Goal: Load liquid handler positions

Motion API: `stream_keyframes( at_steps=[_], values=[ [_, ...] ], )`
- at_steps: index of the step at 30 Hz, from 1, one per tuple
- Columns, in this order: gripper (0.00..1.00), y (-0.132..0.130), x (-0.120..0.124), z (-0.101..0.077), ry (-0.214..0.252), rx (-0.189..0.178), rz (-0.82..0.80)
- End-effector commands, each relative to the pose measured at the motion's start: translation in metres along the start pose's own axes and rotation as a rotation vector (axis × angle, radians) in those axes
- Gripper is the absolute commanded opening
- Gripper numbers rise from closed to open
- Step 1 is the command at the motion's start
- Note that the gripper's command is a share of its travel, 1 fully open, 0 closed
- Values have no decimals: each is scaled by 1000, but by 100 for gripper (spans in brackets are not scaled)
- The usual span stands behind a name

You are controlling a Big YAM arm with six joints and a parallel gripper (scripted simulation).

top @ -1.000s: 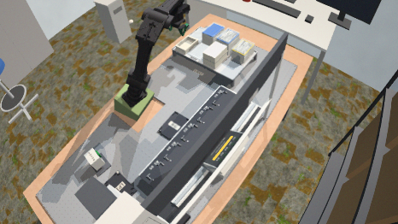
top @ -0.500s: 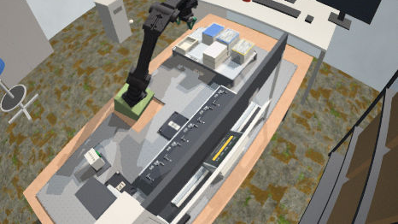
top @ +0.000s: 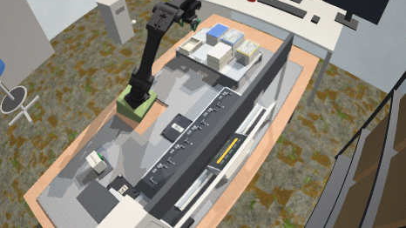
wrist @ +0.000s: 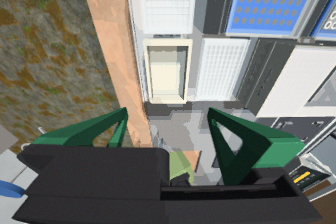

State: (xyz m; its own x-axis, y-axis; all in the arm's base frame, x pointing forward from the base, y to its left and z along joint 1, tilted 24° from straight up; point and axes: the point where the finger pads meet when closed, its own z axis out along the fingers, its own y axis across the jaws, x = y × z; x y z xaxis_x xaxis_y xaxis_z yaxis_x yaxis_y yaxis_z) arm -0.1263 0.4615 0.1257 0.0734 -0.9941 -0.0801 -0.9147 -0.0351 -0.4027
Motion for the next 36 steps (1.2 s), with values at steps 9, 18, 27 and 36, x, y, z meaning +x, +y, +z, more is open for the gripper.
stream_keyframes(
  at_steps=[9,18,27,36],
  values=[
    [100,-2,-12,13,-21,-4,1],
    [100,-3,-11,28,-18,-3,-1],
    [100,-3,-9,42,-15,-1,-2],
    [100,-3,-8,55,-13,-1,-3]
  ],
)
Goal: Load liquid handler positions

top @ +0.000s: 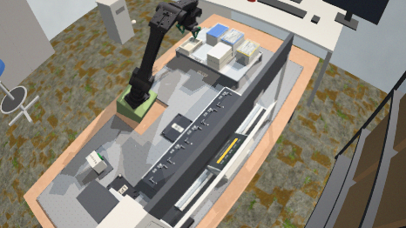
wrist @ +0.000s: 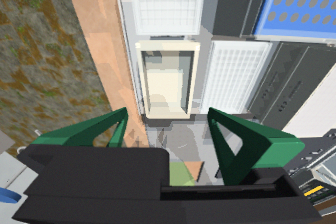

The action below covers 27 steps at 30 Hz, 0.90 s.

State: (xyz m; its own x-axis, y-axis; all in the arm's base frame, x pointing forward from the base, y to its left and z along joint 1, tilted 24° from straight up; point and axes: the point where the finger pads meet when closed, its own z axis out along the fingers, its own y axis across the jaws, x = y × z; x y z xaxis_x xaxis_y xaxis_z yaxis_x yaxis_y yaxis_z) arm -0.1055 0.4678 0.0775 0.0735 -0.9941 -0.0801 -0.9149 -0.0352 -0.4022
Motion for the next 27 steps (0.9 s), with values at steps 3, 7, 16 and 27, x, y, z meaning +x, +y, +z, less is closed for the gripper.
stream_keyframes(
  at_steps=[3,7,16,27],
  values=[
    [100,-1,-13,1,-29,-5,-2],
    [100,-3,-9,13,-16,-1,-2],
    [100,-3,-13,23,-23,-3,2],
    [100,0,-12,39,-25,-3,-5]
  ],
)
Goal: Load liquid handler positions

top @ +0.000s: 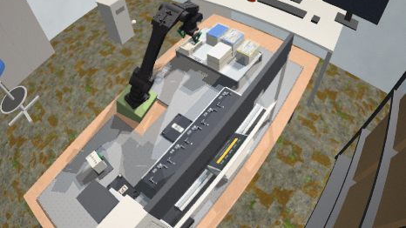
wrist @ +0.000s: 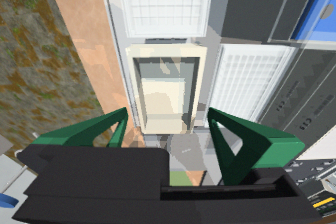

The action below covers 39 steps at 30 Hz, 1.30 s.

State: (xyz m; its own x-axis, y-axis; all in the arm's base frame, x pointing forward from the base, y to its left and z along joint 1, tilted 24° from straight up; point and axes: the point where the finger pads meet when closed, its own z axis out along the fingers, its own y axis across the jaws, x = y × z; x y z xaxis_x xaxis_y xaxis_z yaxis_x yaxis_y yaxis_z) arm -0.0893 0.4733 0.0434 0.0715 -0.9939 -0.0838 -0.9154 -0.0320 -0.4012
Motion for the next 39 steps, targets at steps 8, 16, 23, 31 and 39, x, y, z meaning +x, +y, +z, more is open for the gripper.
stream_keyframes(
  at_steps=[8,16,23,31,39],
  values=[
    [100,3,-12,4,-37,-6,-9],
    [100,-1,-6,29,-11,1,-7],
    [100,-2,-8,38,-15,0,-4],
    [100,2,-16,28,-43,-9,2],
    [100,2,-16,28,-43,-9,2]
  ],
)
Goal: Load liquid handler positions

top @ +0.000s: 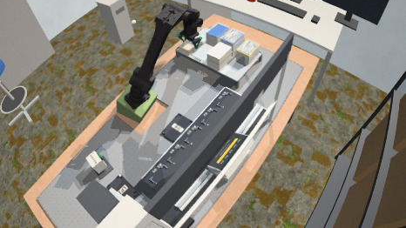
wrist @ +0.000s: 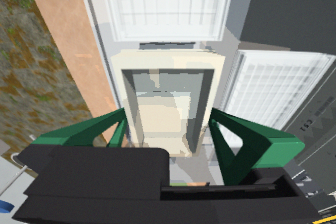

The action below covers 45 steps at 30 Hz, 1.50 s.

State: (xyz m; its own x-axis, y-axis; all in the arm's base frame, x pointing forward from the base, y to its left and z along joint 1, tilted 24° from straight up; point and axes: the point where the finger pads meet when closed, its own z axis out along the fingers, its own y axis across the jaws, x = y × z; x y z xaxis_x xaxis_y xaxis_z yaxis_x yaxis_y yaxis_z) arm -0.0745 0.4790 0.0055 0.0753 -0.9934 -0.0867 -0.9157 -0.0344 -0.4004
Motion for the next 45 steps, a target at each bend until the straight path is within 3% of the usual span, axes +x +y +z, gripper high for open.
stream_keyframes(
  at_steps=[1,2,3,37,38,40,45],
  values=[
    [100,0,-15,-13,-38,-7,5],
    [100,0,-15,-13,-38,-7,5],
    [0,0,-15,-13,-38,-7,5],
    [0,0,-15,-13,-38,-7,5],
    [0,0,-12,-15,-30,-4,-12],
    [0,3,-24,-36,-71,-14,-7],
    [0,1,-25,-45,-72,-16,17]
  ],
)
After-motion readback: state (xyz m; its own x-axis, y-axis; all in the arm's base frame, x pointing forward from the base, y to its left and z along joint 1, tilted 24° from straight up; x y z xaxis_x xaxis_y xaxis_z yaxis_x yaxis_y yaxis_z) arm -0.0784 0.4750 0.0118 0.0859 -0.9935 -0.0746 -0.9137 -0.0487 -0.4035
